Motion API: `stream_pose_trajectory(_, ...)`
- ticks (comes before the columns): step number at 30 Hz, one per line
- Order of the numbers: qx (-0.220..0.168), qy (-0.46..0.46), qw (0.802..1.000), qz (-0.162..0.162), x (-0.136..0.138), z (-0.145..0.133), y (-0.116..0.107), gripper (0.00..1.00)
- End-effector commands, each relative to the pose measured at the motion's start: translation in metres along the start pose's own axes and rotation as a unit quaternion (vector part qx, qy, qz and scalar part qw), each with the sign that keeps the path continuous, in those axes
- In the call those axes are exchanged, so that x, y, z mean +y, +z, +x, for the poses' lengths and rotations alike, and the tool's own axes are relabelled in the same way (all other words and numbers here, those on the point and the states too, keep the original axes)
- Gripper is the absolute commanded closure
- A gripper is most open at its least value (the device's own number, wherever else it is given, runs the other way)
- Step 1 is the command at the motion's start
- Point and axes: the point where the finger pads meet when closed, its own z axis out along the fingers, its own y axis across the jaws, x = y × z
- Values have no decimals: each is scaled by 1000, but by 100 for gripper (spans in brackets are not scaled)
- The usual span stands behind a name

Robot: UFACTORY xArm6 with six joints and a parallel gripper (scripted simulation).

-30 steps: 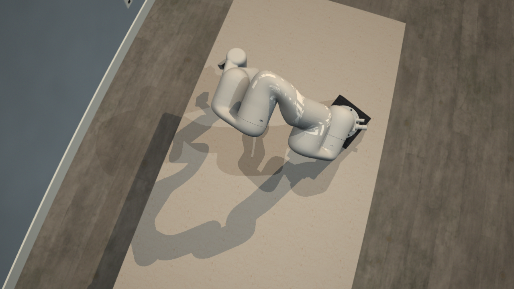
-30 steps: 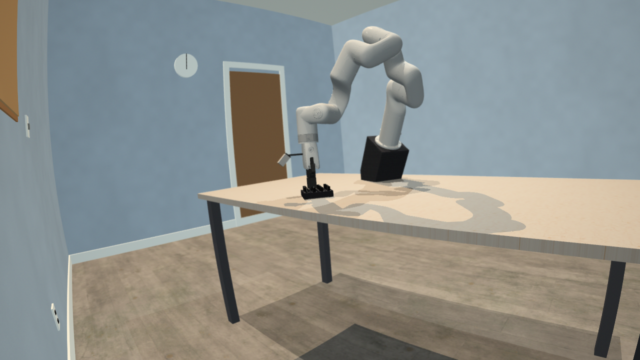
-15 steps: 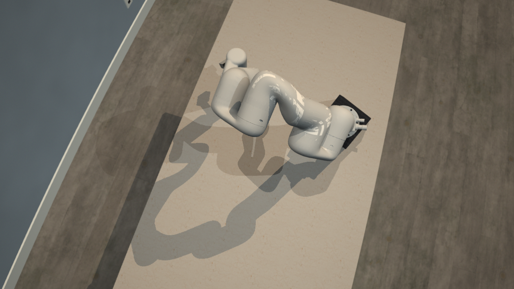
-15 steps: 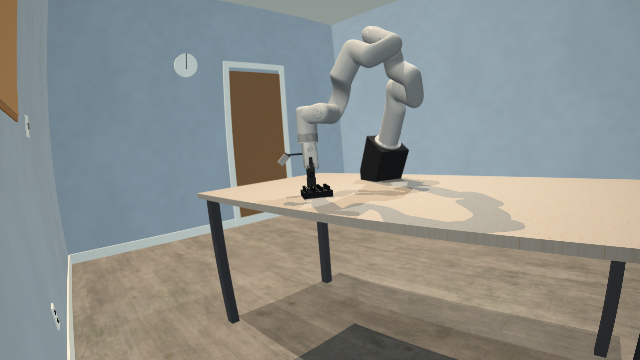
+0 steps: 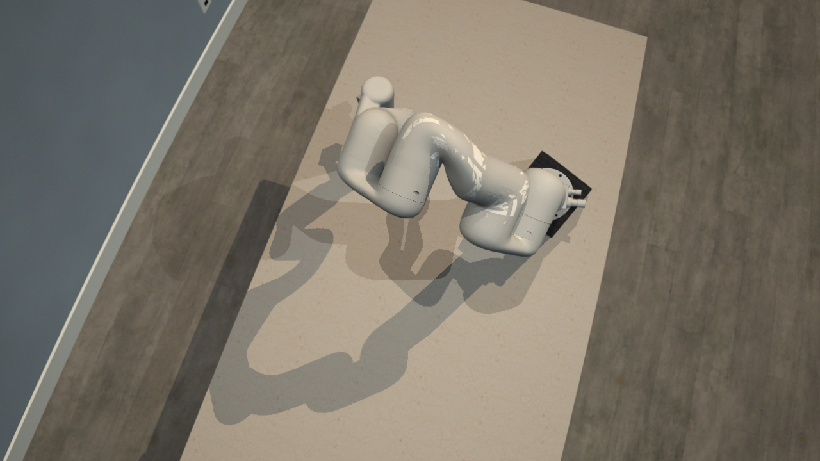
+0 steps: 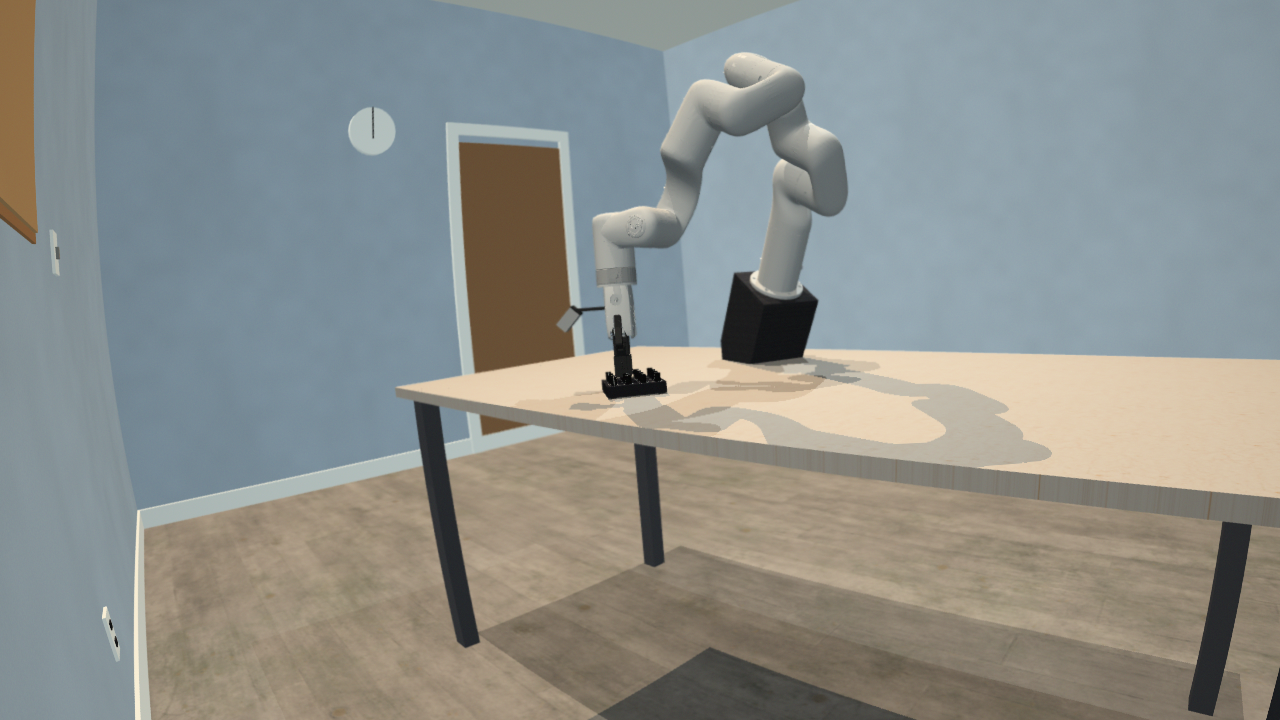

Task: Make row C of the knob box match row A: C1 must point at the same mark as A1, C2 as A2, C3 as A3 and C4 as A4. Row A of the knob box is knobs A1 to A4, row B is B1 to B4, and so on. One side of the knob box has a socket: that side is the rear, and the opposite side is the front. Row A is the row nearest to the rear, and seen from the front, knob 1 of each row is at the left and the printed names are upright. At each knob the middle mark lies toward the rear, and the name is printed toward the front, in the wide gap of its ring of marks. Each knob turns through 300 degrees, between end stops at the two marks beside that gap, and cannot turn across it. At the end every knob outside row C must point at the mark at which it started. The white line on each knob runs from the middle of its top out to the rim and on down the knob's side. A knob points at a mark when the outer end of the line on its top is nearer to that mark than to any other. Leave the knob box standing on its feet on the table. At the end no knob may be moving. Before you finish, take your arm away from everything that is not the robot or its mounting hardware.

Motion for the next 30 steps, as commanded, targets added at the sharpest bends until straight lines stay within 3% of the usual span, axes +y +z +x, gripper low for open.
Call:
stream_pose_trajectory(1, 1, 42, 999, -1, -1, 1, -1, 92)
stream_pose_trajectory(20, 1, 223, 975, -1, -1, 1, -1, 92)
stream_pose_trajectory(30, 1, 352, 936, -1, -1, 1, -1, 92)
